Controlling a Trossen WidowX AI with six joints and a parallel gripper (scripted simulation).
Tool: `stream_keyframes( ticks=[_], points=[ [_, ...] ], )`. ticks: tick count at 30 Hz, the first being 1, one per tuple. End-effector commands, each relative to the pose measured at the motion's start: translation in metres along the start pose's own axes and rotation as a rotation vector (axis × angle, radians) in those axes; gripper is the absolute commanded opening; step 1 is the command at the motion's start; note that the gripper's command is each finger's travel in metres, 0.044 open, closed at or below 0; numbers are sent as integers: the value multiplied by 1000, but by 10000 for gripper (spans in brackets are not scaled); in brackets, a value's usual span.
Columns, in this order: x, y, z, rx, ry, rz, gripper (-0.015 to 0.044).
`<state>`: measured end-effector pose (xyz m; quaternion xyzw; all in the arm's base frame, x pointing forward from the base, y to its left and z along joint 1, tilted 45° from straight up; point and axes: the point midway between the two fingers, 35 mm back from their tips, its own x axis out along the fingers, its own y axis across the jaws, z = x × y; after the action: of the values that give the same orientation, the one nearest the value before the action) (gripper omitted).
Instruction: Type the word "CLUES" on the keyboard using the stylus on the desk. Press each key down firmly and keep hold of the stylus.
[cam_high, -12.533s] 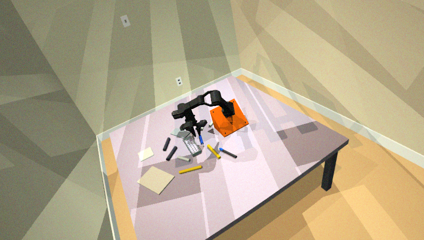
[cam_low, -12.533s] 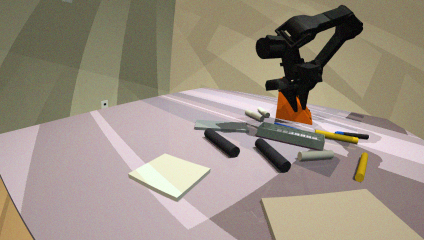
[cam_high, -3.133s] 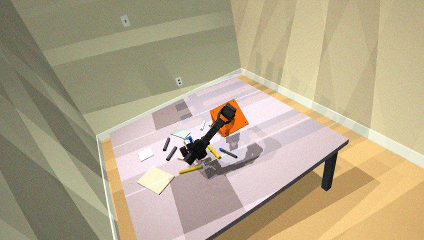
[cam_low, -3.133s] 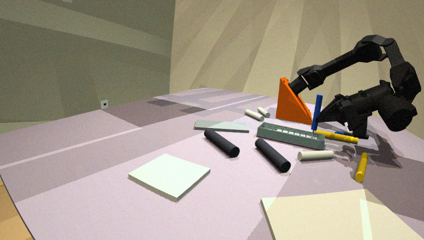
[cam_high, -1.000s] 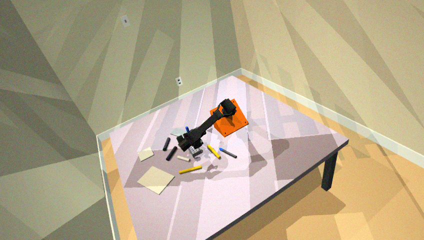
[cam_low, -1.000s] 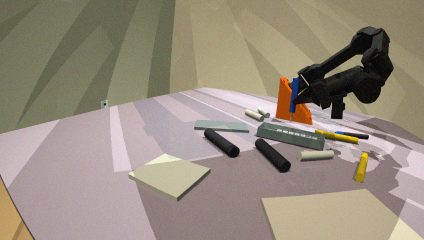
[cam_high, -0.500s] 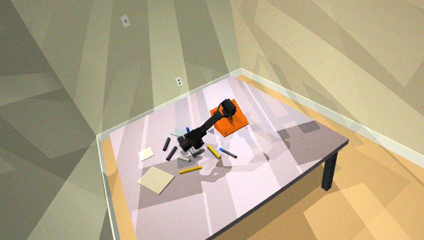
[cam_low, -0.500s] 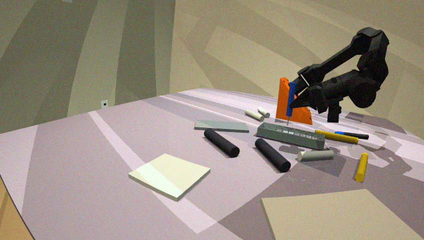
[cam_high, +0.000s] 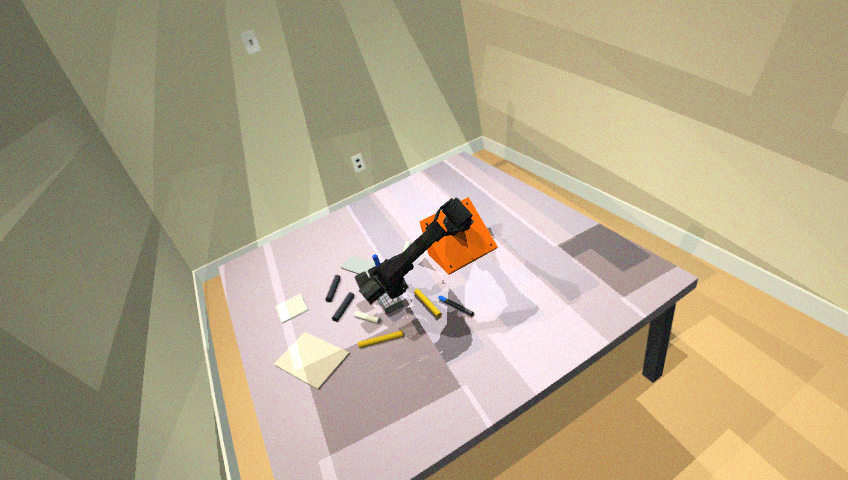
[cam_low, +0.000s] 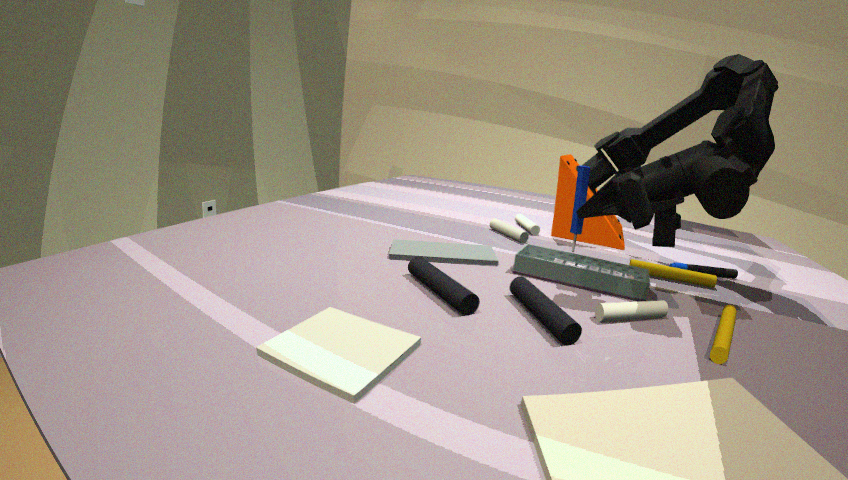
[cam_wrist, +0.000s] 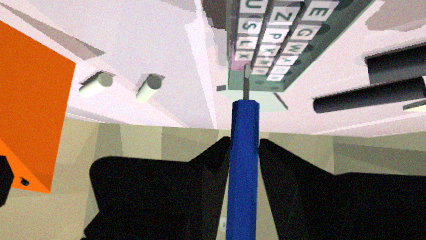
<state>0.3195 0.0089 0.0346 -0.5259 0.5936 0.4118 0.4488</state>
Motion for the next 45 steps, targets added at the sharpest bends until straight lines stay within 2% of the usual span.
stream_keyframes(
  ticks=[1, 45],
  points=[
    [1, 0, 0, 5, 3, 0, 81],
    [11, 0, 17, 5, 2, 0, 81]
  ],
)
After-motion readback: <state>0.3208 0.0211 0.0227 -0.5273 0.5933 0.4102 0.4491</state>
